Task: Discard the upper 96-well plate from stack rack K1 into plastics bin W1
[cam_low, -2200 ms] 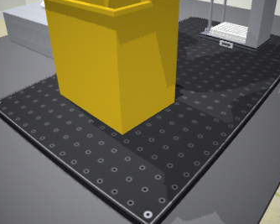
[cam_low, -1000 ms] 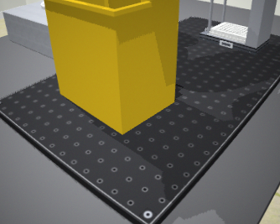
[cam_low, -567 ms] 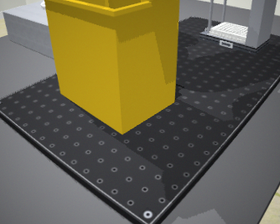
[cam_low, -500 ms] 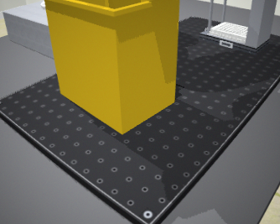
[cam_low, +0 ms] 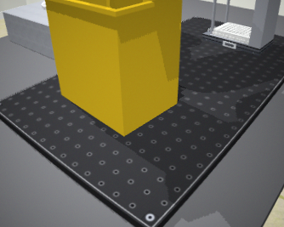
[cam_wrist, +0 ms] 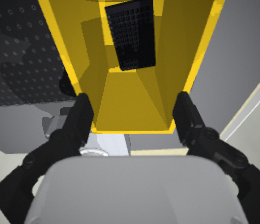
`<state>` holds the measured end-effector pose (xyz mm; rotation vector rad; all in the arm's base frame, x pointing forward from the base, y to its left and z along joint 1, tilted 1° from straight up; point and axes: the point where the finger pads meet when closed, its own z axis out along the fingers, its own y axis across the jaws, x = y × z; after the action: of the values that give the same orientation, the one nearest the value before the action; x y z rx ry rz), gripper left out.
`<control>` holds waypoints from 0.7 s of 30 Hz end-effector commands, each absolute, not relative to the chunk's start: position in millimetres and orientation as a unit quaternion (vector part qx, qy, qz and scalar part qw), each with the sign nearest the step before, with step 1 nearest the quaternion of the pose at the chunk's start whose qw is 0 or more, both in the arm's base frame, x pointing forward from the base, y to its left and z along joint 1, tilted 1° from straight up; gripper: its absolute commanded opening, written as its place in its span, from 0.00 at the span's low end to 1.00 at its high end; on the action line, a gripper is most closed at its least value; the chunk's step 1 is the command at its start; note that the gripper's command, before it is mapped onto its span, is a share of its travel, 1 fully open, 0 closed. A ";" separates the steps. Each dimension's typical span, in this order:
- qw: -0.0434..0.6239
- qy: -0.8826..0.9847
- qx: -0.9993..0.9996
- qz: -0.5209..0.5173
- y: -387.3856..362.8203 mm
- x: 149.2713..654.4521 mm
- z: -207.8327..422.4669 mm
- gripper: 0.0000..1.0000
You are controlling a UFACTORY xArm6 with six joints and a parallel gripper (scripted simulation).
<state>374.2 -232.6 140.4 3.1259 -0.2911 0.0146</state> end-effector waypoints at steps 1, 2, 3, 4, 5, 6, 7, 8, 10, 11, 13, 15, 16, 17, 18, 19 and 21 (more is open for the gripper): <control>0.002 -0.093 0.996 0.007 -233.5 375.7 151.2 1.00; 0.002 -0.093 0.996 0.007 -233.5 375.6 153.9 1.00; 0.002 -0.093 0.996 0.007 -233.5 375.6 156.5 1.00; 0.002 -0.093 0.996 0.007 -233.5 375.5 159.2 1.00; 0.002 -0.093 0.996 0.007 -233.5 375.5 161.9 1.00; 0.002 -0.093 0.996 0.007 -233.4 375.5 164.6 1.00; 0.002 -0.093 0.996 0.007 -233.4 375.5 164.6 1.00; 0.002 -0.093 0.996 0.007 -233.4 375.5 164.6 1.00; 0.002 -0.093 0.996 0.007 -233.4 375.4 169.9 1.00; 0.002 -0.093 0.996 0.007 -233.4 375.4 172.6 1.00; 0.002 -0.093 0.996 0.007 -233.4 375.3 177.9 1.00; 0.002 -0.093 0.996 0.007 -233.4 375.3 180.7 1.00; 0.002 -0.093 0.996 0.007 -233.4 375.3 180.7 1.00; 0.002 -0.093 0.996 0.007 -233.4 375.3 180.7 1.00; 0.002 -0.093 0.996 0.007 -233.4 375.3 180.7 1.00; 0.002 -0.093 0.996 0.007 -233.4 375.3 180.7 1.00; 0.002 -0.093 0.996 0.007 -233.4 375.3 180.7 1.00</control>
<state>374.2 -232.7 178.7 3.1251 -0.2910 0.0173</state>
